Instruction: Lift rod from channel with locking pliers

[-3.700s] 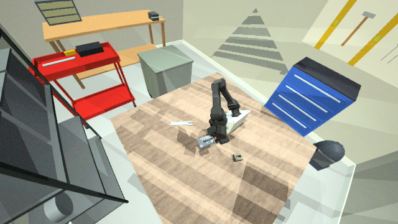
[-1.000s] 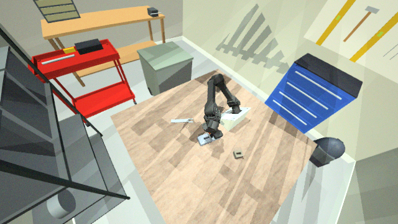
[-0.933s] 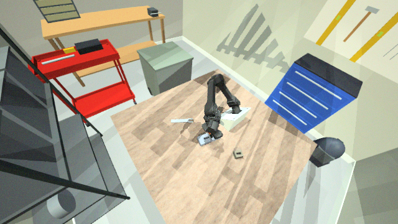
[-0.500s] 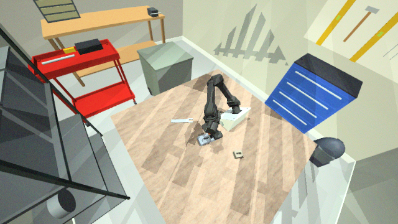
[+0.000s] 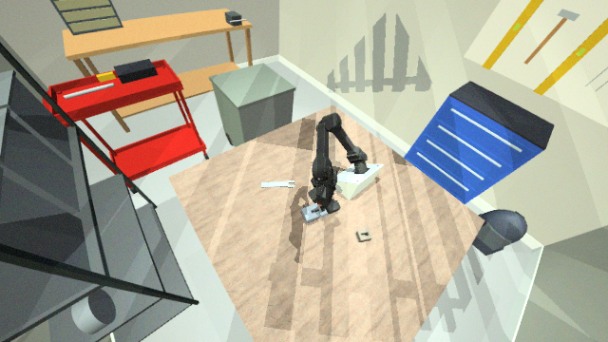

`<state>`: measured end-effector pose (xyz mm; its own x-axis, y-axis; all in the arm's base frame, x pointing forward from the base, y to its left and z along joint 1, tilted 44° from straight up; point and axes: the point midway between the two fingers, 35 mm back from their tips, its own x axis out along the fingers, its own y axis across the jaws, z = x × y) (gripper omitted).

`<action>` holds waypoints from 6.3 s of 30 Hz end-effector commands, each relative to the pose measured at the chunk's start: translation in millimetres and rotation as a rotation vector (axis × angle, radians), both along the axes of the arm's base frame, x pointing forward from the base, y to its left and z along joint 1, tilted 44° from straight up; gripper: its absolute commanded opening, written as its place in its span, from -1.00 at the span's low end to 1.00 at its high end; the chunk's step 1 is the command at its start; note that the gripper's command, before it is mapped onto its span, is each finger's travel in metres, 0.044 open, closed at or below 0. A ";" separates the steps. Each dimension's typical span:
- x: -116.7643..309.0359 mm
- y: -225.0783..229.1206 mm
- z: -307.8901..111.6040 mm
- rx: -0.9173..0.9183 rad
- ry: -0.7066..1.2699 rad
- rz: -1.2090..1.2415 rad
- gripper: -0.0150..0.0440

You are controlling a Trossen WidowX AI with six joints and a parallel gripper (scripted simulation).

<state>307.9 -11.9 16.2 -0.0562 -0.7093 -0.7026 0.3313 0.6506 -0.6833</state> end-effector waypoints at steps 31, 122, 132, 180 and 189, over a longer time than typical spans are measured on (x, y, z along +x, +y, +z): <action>2.2 2.7 -2.6 0.000 -0.002 0.003 0.35; 8.0 38.7 20.4 -0.015 -0.011 0.025 -0.15; 14.4 46.0 29.8 -0.039 -0.054 0.074 -0.15; 36.8 86.9 81.1 -0.144 -0.275 0.286 -0.15; 37.8 90.1 85.2 -0.151 -0.292 0.300 -0.15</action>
<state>344.0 74.7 96.8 0.3338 -0.7641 -0.5520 0.3349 0.6435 -0.6883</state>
